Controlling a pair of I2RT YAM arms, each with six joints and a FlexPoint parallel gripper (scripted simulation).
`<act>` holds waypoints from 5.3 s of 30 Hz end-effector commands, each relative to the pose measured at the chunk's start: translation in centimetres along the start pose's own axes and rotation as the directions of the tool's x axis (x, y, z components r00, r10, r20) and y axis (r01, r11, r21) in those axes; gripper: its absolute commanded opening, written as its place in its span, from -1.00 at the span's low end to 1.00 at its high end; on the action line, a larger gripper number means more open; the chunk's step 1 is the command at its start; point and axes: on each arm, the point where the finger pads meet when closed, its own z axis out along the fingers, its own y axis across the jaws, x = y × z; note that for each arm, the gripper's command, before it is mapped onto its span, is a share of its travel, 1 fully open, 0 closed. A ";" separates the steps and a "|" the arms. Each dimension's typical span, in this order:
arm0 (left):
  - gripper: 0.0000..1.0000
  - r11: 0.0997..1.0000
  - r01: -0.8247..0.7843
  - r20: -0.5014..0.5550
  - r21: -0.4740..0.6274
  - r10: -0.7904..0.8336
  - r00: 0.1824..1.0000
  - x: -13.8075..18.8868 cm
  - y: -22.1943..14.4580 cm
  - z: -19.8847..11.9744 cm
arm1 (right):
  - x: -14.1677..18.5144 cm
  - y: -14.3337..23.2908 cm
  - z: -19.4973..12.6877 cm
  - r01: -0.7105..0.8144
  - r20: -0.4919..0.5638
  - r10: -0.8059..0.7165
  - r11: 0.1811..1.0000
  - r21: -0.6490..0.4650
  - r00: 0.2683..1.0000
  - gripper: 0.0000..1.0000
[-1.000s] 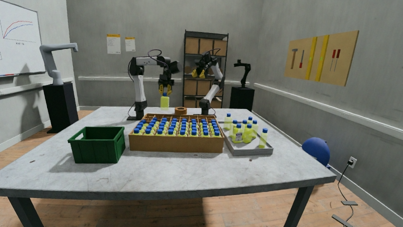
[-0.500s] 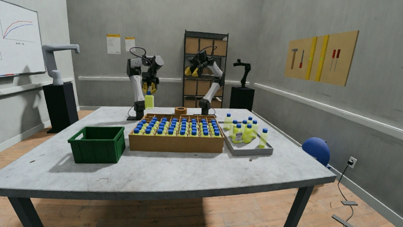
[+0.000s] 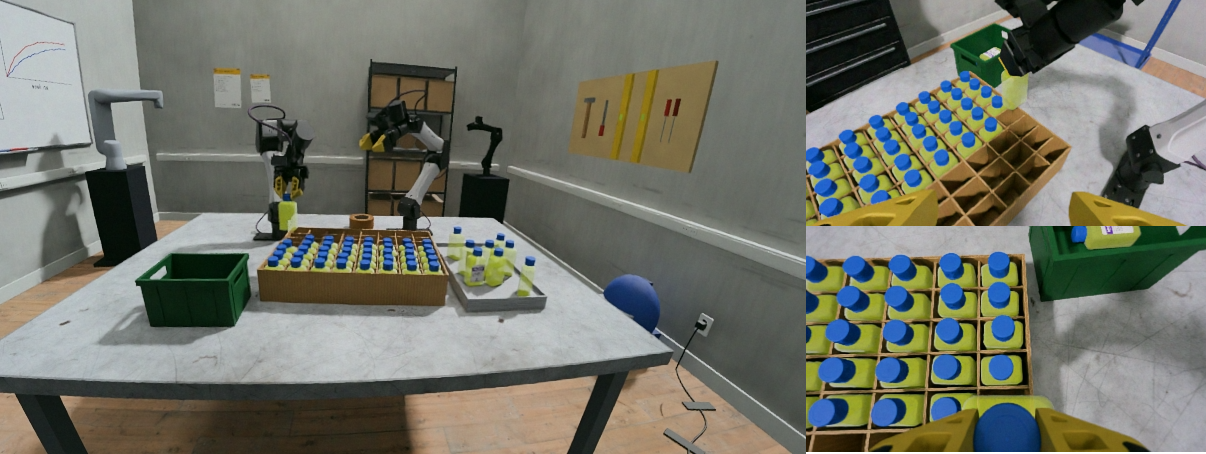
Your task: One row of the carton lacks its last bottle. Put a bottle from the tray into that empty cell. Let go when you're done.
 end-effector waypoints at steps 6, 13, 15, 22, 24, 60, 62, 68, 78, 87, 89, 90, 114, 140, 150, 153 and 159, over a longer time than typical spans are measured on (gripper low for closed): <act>0.25 1.000 -0.003 0.030 0.012 0.002 1.000 -0.9 -0.5 1.5 | -0.6 0.3 0.6 -0.032 0.085 0.035 0.999 -0.039 0.996 -0.71; 0.25 1.000 0.000 0.044 0.009 0.000 0.999 -1.4 -0.5 1.5 | 0.2 0.2 1.5 -0.030 0.083 0.033 0.999 -0.033 0.996 -0.71; 0.25 1.000 -0.003 0.048 0.009 0.002 0.999 -1.4 -0.5 1.4 | 0.4 0.1 1.7 -0.031 0.083 0.034 0.999 -0.031 0.996 -0.71; 0.25 1.000 -0.003 0.048 0.010 0.002 0.999 -1.4 -0.5 1.4 | 0.9 -0.1 1.8 -0.026 0.071 0.027 0.999 -0.023 0.997 -0.71; 0.25 1.000 -0.003 0.048 0.010 0.002 0.999 -1.4 -0.5 1.4 | 0.9 -0.1 1.8 -0.026 0.071 0.027 0.999 -0.023 0.997 -0.71; 0.25 1.000 -0.003 0.051 0.010 0.002 0.999 -1.5 -0.5 1.4 | -0.2 0.3 2.1 -0.032 0.099 0.036 0.999 -0.037 0.994 -0.71; 0.25 1.000 -0.003 0.051 0.010 0.002 0.999 -1.5 -0.5 1.4 | 0.2 0.3 2.4 -0.014 0.057 0.015 1.000 -0.024 0.998 -0.71; 0.25 1.000 -0.003 0.053 0.010 0.002 0.999 -1.6 -0.5 1.4 | 0.0 0.1 2.1 -0.040 0.101 0.043 0.999 -0.031 0.994 -0.71; 0.25 1.000 -0.003 0.053 0.010 0.002 0.999 -1.6 -0.5 1.4 | 0.9 0.4 3.1 -0.052 0.124 0.058 0.998 -0.045 0.991 -0.71; 0.25 1.000 -0.003 0.054 0.009 0.002 0.999 -1.6 -0.5 1.4 | 1.6 0.6 3.8 -0.061 0.146 0.069 0.996 -0.060 0.987 -0.71; 0.25 1.000 -0.003 0.054 0.009 0.002 0.999 -1.6 -0.5 1.4 | 1.8 0.7 4.2 -0.060 0.147 0.068 0.996 -0.062 0.987 -0.71; 0.25 1.000 -0.003 0.054 0.009 0.002 0.999 -1.6 -0.5 1.4 | 2.0 0.8 4.5 -0.058 0.144 0.066 0.996 -0.060 0.987 -0.71; 0.25 1.000 -0.003 0.056 0.009 0.002 0.998 -1.6 -0.5 1.4 | 5.6 1.2 9.1 -0.046 0.124 0.053 0.997 -0.059 0.991 -0.71; 0.25 1.000 -0.003 0.059 0.009 0.002 0.998 -1.7 -0.5 1.4 | 5.2 0.4 1.3 -0.053 0.138 0.065 0.995 -0.090 0.988 0.52; 0.25 1.000 -0.003 0.060 0.009 0.002 0.998 -1.7 -0.5 1.4 | 7.0 0.7 0.2 0.198 -0.040 -0.212 0.954 -0.226 0.976 0.52; 0.25 1.000 -0.003 0.060 0.009 0.002 0.998 -1.7 -0.5 1.4 | 6.7 0.1 0.0 0.250 -0.093 -0.283 0.931 -0.266 0.955 0.52; 0.25 1.000 -0.003 0.060 0.009 0.002 0.998 -1.7 -0.5 1.4 | 5.4 -1.0 -0.1 0.295 -0.160 -0.355 0.905 -0.308 0.921 0.52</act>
